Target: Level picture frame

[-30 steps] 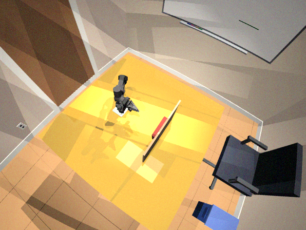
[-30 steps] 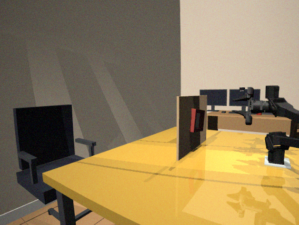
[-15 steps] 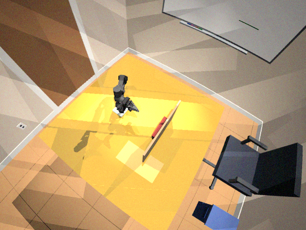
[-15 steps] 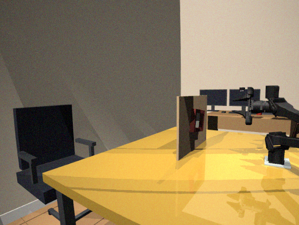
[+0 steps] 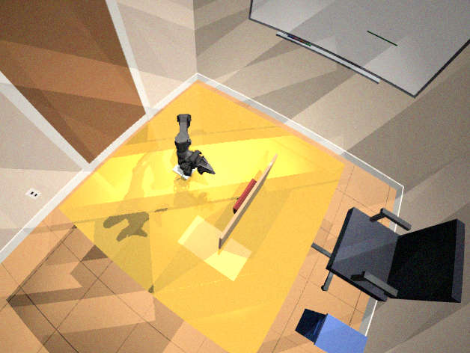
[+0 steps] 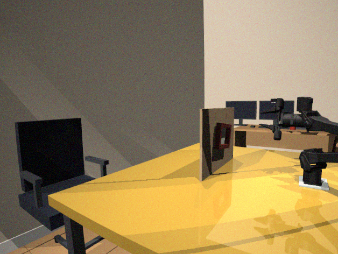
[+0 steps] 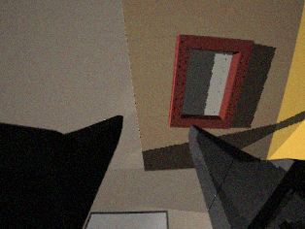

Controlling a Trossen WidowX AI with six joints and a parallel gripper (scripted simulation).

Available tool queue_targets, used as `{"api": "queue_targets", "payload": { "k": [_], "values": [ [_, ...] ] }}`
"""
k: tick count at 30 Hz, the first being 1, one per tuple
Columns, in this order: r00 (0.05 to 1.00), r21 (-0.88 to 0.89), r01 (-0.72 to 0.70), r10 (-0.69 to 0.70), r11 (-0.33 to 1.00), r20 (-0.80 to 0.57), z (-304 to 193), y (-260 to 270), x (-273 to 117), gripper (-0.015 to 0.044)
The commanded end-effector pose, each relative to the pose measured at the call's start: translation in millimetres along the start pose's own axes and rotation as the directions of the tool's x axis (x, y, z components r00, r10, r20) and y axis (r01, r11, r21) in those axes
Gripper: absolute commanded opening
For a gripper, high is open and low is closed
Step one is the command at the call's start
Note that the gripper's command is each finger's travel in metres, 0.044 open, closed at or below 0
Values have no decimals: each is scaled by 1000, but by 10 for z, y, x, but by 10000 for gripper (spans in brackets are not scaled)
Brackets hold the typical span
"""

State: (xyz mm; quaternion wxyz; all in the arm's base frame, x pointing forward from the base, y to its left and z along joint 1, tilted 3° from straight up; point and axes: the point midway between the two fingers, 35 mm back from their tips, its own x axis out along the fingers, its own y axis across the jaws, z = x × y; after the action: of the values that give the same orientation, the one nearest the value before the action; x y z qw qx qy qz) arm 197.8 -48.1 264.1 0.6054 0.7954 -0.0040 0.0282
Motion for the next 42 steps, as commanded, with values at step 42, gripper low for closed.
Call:
{"api": "queue_targets", "payload": {
  "k": [42],
  "values": [
    [1000, -99, 6, -7, 995, -5, 33, -393, 1330, 260]
  ]
}}
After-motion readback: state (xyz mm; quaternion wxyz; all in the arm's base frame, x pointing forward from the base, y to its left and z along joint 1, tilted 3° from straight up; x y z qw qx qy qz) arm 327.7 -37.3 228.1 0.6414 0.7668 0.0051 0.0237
